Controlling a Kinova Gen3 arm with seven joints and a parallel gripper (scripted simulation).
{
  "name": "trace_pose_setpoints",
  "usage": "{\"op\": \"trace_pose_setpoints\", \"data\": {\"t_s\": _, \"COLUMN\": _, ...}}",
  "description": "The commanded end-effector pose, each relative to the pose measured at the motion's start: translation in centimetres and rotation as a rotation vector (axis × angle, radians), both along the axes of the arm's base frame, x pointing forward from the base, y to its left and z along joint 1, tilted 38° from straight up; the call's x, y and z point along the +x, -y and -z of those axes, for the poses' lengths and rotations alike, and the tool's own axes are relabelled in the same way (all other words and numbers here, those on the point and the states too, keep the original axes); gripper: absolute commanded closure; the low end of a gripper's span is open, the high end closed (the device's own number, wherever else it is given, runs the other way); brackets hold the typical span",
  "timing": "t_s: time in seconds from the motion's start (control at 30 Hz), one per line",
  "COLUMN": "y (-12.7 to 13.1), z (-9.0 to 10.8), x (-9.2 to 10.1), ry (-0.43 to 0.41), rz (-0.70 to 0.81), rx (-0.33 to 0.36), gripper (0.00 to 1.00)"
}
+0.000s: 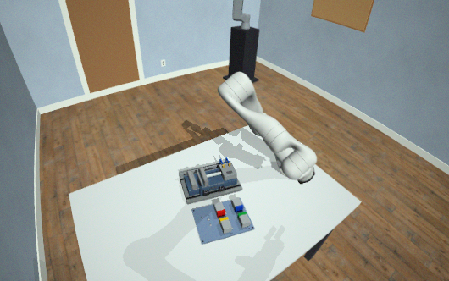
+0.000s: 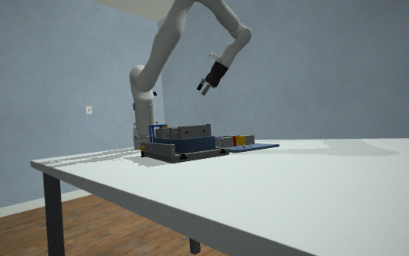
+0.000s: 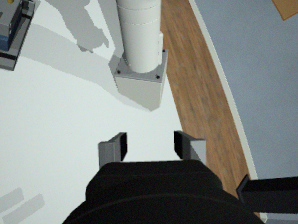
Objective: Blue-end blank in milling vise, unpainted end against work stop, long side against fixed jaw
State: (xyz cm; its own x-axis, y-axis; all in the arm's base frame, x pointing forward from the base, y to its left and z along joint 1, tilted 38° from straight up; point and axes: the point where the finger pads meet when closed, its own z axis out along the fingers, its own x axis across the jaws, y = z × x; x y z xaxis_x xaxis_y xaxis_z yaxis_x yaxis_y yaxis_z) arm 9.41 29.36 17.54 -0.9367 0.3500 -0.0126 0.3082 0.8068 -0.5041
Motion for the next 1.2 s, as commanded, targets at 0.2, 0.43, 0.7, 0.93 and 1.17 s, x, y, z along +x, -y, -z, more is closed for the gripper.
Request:
{"op": "trace_pose_setpoints", "data": {"t_s": 0.2, "y": 0.3, "z": -1.8, "x": 0.7, "ry": 0.105, "rz": -0.046, "rx": 0.03, "gripper": 0.0}}
{"op": "trace_pose_setpoints", "data": {"t_s": 0.43, "y": 0.9, "z": -2.4, "x": 2.0, "ry": 0.187, "rz": -0.063, "rx": 0.032, "gripper": 0.0}}
{"op": "trace_pose_setpoints", "data": {"t_s": 0.7, "y": 1.5, "z": -3.8, "x": 3.2, "ry": 0.303, "rz": -0.1, "rx": 0.051, "gripper": 0.0}}
{"op": "trace_pose_setpoints", "data": {"t_s": 0.93, "y": 2.0, "z": -4.3, "x": 4.3, "ry": 0.371, "rz": -0.115, "rx": 0.053, "gripper": 0.0}}
{"op": "trace_pose_setpoints", "data": {"t_s": 1.17, "y": 2.5, "z": -5.5, "x": 5.4, "ry": 0.471, "rz": -0.149, "rx": 0.072, "gripper": 0.0}}
